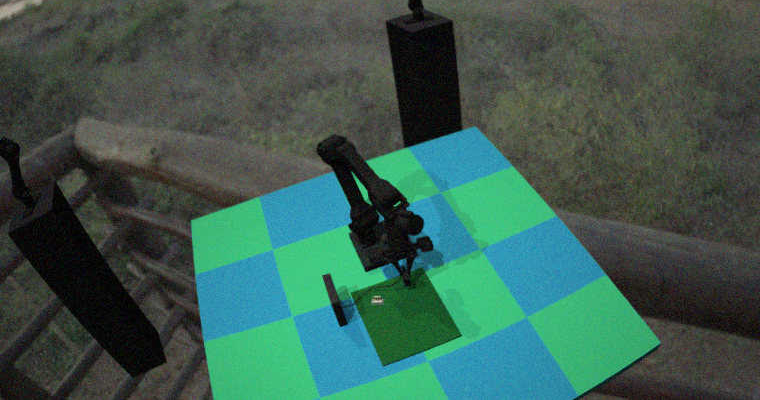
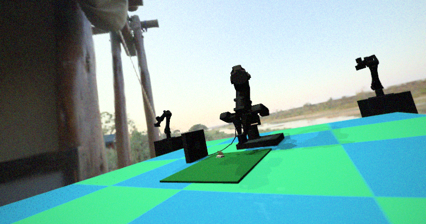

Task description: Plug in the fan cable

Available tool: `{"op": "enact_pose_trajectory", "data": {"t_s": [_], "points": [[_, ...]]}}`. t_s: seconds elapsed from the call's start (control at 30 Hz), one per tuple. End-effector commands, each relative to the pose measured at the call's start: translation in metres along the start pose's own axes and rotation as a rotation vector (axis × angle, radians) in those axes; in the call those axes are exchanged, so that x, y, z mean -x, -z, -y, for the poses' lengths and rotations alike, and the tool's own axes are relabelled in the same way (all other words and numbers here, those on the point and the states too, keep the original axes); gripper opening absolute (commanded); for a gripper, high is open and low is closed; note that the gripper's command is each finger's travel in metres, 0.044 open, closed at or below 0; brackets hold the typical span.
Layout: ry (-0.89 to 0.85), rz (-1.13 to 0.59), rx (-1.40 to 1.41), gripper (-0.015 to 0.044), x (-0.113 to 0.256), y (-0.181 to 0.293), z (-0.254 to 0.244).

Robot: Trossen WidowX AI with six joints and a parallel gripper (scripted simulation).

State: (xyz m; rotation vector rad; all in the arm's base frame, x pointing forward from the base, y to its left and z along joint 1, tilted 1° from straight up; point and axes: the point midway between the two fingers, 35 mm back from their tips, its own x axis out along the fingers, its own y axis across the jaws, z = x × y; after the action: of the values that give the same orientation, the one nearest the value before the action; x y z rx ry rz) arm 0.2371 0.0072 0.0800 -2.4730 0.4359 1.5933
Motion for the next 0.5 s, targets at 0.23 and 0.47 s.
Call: {"op": "enact_pose_trajectory", "data": {"t_s": [0.23, 0.47], "points": [[0.011, -0.009, -0.001, 0.0, 0.034, 0.012, -0.001], [0.006, 0.012, -0.115, 0.0, 0.035, 0.015, -0.001]]}}
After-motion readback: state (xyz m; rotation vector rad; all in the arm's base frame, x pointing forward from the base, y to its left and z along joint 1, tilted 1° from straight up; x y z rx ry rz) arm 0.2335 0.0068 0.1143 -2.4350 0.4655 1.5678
